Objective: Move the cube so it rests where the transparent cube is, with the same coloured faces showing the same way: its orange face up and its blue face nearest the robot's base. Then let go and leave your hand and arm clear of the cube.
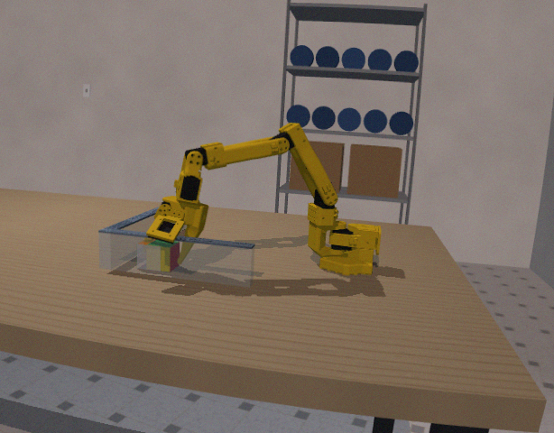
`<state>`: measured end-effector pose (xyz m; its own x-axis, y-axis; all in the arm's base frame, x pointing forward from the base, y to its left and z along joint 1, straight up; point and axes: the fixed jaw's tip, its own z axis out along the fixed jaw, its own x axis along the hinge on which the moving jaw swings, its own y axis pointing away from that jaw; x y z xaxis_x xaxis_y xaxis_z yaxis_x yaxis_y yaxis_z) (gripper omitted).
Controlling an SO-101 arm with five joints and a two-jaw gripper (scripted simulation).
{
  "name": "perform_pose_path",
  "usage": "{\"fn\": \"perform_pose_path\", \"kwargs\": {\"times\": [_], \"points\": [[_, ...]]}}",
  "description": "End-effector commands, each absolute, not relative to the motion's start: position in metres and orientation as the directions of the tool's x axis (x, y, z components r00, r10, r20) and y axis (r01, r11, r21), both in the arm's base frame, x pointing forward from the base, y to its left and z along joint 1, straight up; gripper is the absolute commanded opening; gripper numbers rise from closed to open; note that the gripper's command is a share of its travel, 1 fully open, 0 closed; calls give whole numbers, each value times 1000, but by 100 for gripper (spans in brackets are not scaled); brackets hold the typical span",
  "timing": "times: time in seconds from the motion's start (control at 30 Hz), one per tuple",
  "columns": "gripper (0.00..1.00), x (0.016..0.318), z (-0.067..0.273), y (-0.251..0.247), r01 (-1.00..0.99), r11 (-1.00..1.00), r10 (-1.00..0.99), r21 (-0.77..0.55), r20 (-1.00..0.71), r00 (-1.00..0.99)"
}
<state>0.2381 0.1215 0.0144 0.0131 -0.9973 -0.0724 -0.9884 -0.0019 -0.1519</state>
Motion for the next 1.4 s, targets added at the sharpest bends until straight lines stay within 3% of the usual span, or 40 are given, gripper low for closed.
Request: {"fn": "perform_pose_path", "kwargs": {"times": [0.0, 0.67, 1.37], "points": [[34, 246, 29, 126, -977, 4, -994, -214, -104, 19], [22, 252, 31, 125, -977, 4, -995, -215, -102, 19], [22, 252, 31, 125, -977, 4, -995, -215, -102, 19]]}}
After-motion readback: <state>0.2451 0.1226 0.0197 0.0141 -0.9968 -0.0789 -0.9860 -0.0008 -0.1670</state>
